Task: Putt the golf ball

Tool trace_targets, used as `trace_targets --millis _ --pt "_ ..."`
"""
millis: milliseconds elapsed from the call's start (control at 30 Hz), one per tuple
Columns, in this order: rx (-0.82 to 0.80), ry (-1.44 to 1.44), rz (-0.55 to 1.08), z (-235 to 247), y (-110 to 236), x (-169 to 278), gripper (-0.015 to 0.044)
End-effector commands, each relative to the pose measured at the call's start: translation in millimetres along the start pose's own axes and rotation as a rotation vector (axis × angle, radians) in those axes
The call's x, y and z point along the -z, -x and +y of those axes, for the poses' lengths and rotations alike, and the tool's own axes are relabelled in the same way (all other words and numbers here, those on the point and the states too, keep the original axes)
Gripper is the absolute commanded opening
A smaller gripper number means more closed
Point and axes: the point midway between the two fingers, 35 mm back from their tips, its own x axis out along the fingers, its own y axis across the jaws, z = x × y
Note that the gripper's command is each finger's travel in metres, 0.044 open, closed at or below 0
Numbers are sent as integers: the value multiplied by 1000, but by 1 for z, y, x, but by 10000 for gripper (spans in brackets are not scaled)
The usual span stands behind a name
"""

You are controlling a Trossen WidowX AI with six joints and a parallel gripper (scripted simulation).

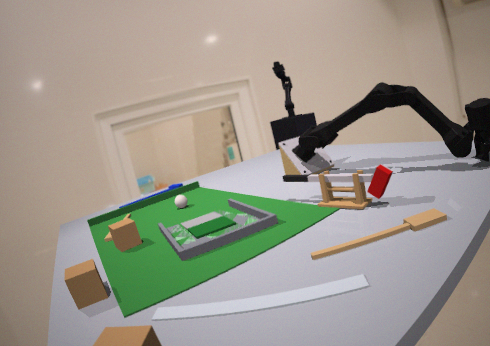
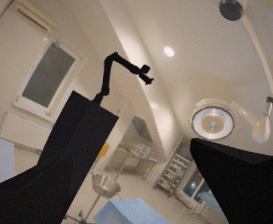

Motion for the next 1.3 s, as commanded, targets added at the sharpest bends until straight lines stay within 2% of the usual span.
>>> trace_targets --millis 0,167,533,667,800,1033,1267 --pt "1 0 2 -1 1 0 426" --pt "40 5 90 -36 26 16 440" --pt "100 -35 457 -113 139 67 440" --pt "132 -44 603 -138 188 77 440" --pt "147 -47 702 -150 221 83 440" --pt "177 -52 982 -172 320 91 440" --pt "219 -67 1271 -187 425 74 440"
